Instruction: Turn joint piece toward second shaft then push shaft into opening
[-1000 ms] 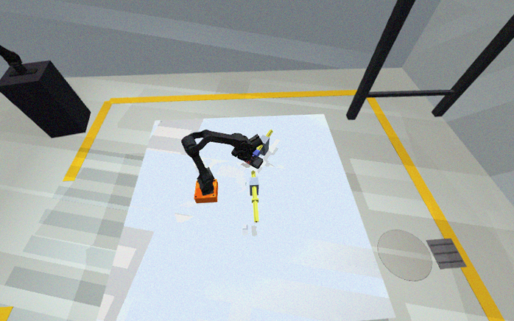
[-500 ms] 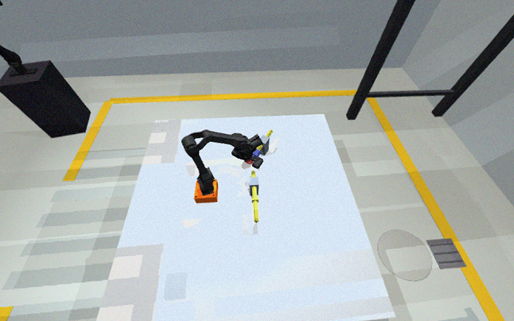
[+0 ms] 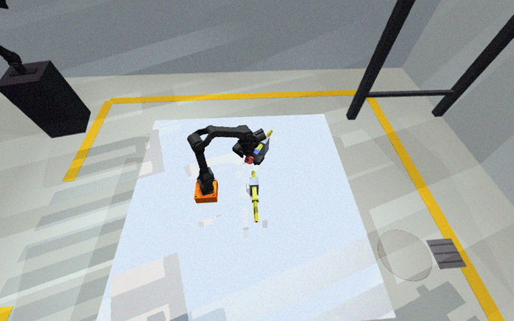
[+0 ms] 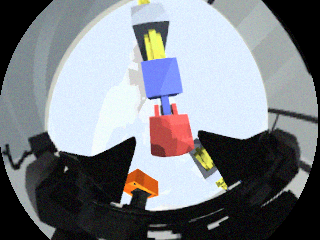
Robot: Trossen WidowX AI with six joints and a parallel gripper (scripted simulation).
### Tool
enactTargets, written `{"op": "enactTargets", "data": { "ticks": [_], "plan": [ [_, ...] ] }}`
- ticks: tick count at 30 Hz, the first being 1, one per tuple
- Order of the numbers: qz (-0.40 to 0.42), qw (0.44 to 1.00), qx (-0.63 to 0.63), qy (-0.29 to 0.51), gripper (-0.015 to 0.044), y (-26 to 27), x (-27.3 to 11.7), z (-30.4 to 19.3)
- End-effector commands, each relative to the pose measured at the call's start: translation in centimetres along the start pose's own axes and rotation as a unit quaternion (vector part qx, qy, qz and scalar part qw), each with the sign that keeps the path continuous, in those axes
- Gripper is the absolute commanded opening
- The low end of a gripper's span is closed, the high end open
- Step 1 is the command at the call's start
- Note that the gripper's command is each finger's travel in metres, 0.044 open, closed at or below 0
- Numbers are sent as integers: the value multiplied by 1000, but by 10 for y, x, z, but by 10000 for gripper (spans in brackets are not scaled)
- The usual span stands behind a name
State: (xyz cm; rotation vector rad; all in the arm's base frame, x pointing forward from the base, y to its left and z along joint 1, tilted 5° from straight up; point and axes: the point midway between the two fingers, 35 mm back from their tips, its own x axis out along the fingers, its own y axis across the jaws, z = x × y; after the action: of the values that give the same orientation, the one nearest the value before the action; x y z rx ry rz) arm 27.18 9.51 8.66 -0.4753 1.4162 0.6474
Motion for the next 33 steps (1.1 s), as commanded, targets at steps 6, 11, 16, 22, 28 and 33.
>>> {"op": "enactTargets", "data": {
  "ticks": [6, 11, 16, 22, 28, 33],
  "plan": [
    [-2, 999, 1, 32, 440, 0, -7, -1],
    [0, 1000, 2, 29, 440, 1, -7, -1],
    [-5, 997, 75, 23, 440, -1, -38, 6],
    [-9, 985, 172, 14, 440, -2, -79, 11],
    [-13, 964, 264, 6, 440, 0, -118, 9],
    [-15, 949, 316, 2, 440, 2, -140, 6]
  ]
}}
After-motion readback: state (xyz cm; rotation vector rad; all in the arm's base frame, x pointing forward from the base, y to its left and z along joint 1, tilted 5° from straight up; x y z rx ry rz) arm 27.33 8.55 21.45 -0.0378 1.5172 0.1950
